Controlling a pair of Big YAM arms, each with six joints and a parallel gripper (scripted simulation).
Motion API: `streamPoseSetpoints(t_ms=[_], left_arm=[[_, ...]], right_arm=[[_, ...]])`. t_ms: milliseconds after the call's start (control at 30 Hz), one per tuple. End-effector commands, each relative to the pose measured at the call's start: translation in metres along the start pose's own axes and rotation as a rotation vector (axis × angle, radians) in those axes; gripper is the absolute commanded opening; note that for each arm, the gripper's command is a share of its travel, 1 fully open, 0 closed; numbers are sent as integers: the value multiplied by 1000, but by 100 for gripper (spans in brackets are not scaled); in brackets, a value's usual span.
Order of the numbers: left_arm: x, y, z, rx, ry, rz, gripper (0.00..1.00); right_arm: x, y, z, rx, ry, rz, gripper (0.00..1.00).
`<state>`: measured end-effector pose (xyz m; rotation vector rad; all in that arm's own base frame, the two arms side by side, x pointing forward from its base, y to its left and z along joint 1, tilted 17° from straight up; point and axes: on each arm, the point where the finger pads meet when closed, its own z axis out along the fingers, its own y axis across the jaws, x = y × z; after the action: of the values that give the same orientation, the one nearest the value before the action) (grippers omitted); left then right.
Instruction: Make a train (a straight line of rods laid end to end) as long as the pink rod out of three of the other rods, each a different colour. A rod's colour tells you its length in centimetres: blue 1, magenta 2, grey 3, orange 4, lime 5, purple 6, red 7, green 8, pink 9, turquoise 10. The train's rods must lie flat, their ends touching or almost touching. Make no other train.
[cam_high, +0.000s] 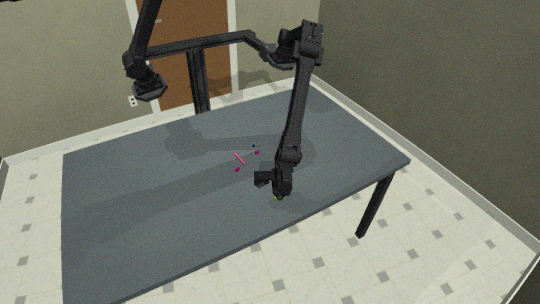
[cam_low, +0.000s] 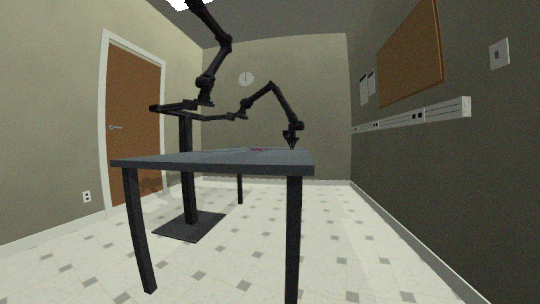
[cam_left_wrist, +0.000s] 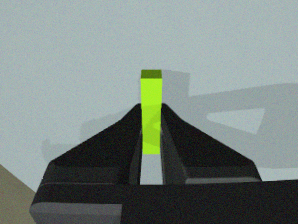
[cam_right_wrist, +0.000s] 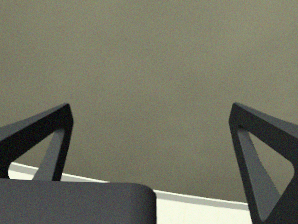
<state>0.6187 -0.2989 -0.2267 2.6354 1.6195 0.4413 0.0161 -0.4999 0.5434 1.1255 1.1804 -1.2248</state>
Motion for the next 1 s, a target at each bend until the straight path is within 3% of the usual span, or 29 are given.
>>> streamPoseSetpoints(t_ms=[0,500,633,667,733,800,867,967], left_arm=[[-7,16,-42,-34,-7,0,4],[-5,18,-122,-44,-4,-3,4],[5,15,-120,-35,-1,-12,4],[1,-3,-91,14,2,-3,4],[1,-3,-91,14,2,-3,4],[0,6,-95,-2,0,-4,4],[6,23,-122,-47,-3,-15,4],[5,21,-122,-51,-3,-18,4]], right_arm=[[-24,-11,-8,24,-61,10,100],[-24,-11,-8,24,-61,10,100],[-24,-11,-8,24,-61,10,100],[-24,-11,-8,24,-61,10,100],[-24,-11,-8,24,-61,10,100],[-24,-11,-8,24,-61,10,100],[-24,-11,-8,24,-61,10,100],[-24,-11,-8,24,-61,10,100]])
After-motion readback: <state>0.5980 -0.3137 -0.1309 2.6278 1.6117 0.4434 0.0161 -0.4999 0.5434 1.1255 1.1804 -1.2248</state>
